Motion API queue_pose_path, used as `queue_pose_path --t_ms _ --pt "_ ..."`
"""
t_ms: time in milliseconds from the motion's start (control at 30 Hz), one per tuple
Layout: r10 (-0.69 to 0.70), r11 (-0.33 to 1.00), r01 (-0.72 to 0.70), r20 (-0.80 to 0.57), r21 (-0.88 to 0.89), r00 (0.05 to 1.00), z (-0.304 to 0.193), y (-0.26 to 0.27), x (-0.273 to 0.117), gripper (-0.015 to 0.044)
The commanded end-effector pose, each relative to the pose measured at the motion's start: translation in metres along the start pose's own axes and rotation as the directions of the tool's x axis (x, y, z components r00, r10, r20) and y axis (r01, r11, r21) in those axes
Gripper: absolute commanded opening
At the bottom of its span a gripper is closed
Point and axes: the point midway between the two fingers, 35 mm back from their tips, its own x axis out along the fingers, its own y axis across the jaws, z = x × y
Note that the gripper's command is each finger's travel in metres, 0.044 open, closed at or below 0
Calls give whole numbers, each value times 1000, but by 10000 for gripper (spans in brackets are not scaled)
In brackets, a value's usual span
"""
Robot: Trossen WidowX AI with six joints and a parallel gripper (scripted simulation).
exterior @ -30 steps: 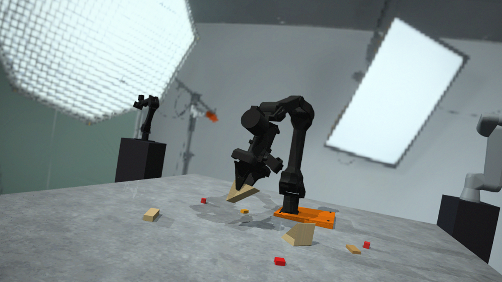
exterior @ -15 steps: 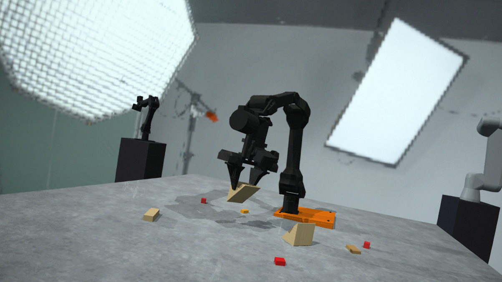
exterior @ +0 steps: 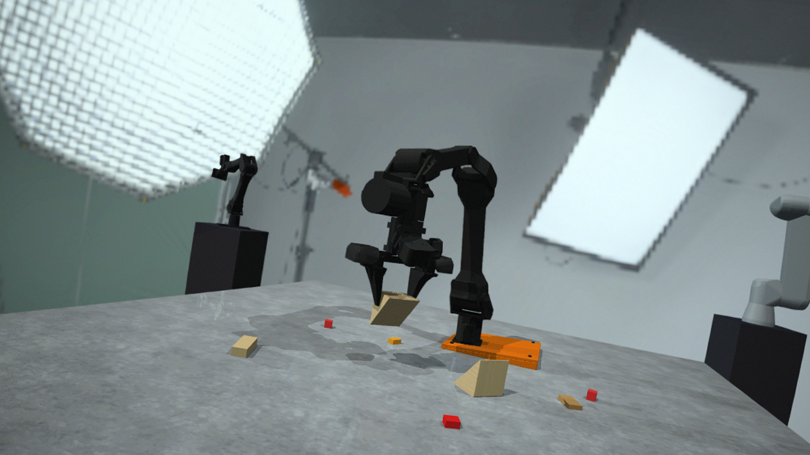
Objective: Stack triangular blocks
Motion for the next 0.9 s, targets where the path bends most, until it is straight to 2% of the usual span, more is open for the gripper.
queue_pose_path --t_ms 0,867 --pt "1 1000 -1 7 4 1000 9 10 -7 0" --pt "10 1000 -10 11 3 1000 50 116 -52 0"
